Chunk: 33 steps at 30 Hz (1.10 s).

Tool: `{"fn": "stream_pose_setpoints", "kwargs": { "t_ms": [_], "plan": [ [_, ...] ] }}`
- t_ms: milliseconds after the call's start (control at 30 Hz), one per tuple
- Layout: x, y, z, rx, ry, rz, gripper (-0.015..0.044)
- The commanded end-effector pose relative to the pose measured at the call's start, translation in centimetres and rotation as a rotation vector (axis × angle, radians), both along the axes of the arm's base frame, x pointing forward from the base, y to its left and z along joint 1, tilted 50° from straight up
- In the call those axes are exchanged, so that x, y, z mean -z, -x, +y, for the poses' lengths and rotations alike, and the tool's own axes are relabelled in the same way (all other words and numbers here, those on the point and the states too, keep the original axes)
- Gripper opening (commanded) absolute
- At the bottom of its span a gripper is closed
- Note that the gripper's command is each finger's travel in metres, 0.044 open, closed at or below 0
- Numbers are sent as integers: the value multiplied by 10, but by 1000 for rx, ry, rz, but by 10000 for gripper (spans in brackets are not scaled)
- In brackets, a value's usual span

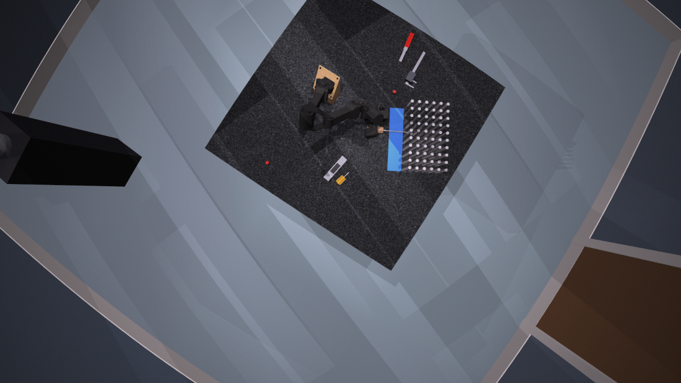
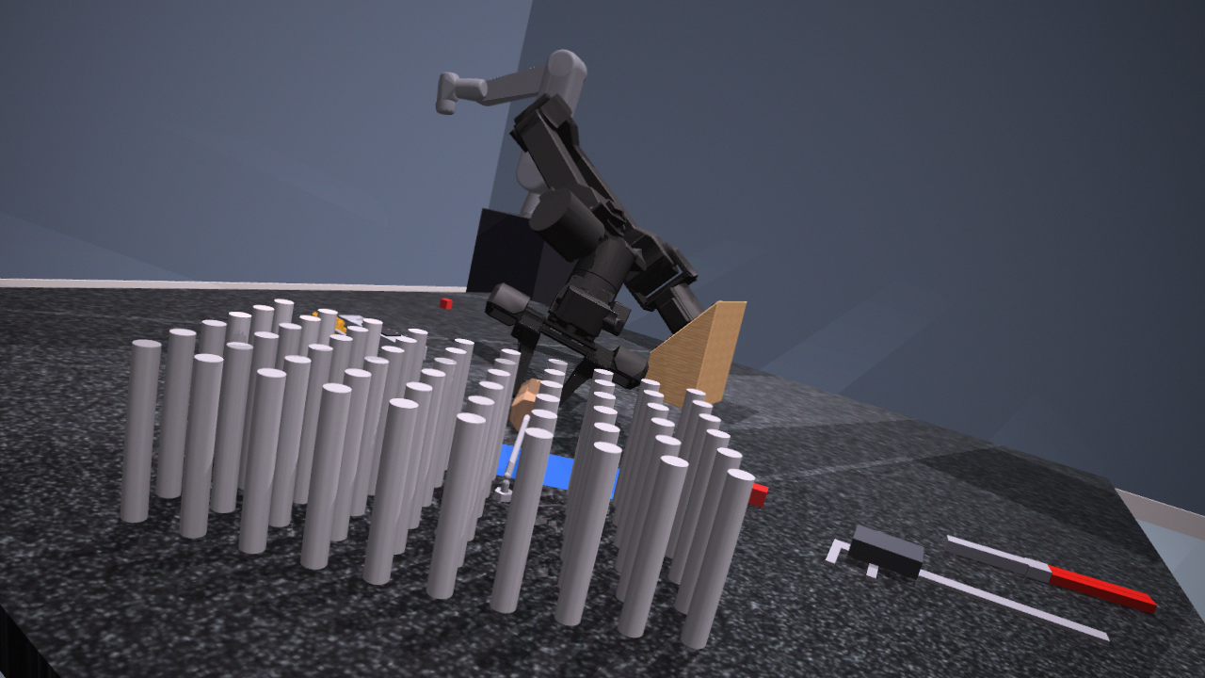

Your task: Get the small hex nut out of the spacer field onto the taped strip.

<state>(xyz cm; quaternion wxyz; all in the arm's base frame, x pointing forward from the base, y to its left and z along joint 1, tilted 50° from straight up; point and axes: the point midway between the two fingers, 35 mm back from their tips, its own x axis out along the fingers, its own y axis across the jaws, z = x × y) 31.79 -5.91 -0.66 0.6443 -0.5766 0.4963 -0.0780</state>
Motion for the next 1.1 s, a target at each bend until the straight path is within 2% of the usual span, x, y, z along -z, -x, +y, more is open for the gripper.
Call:
{"fn": "stream_pose_setpoints", "kwargs": {
  "t_ms": [0, 1067],
  "plan": [
    [-1, 2, 0, -5, -3, 0, 0],
    [-8, 18, -6, -6, -3, 1, 0]
  ]
}}
